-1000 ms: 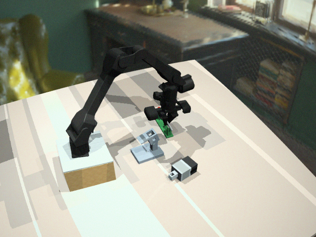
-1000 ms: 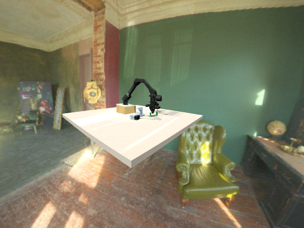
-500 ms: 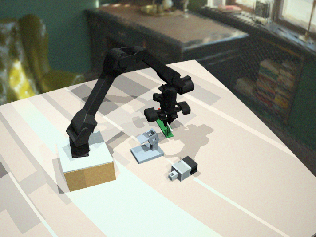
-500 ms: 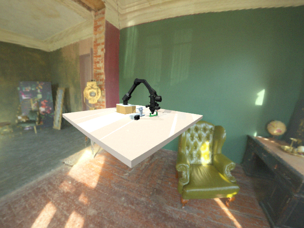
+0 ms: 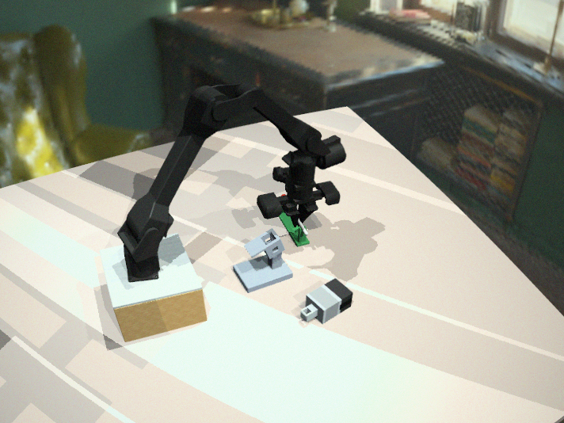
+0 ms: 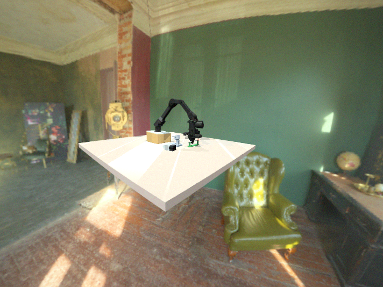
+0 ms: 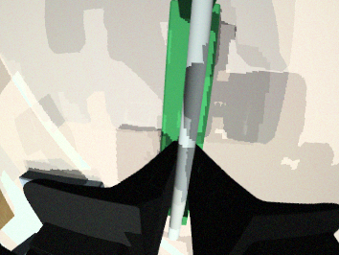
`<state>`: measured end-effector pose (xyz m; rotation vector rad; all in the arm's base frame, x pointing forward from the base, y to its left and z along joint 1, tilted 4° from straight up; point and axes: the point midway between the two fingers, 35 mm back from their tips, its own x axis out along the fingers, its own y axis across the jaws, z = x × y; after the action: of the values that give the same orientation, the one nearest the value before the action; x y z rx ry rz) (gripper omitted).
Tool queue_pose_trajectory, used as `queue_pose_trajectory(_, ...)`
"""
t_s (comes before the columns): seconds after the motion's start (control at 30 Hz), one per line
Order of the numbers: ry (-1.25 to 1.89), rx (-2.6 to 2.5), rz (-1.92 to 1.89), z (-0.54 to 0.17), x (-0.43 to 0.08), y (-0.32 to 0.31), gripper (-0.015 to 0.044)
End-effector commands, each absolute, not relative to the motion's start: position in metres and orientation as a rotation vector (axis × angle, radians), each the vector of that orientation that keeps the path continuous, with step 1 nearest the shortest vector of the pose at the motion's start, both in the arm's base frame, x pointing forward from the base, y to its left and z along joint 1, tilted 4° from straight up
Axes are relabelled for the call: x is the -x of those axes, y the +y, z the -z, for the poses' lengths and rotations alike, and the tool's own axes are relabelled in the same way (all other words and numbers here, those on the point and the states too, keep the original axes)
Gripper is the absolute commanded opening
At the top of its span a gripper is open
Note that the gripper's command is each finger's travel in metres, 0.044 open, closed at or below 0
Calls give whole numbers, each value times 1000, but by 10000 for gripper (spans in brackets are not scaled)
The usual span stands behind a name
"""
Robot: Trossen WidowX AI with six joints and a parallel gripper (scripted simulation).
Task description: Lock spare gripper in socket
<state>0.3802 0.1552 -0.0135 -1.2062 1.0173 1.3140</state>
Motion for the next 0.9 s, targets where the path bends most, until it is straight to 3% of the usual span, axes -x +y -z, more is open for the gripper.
queue_pose_trajectory(0.0,1021,1207,-1319,19,-379,155,0)
queue_pose_trajectory(0.47,1017,1207,-1314,14,-380,155,0)
queue_pose_trajectory(0.87,1017,1207,-1314,14,-380,155,315)
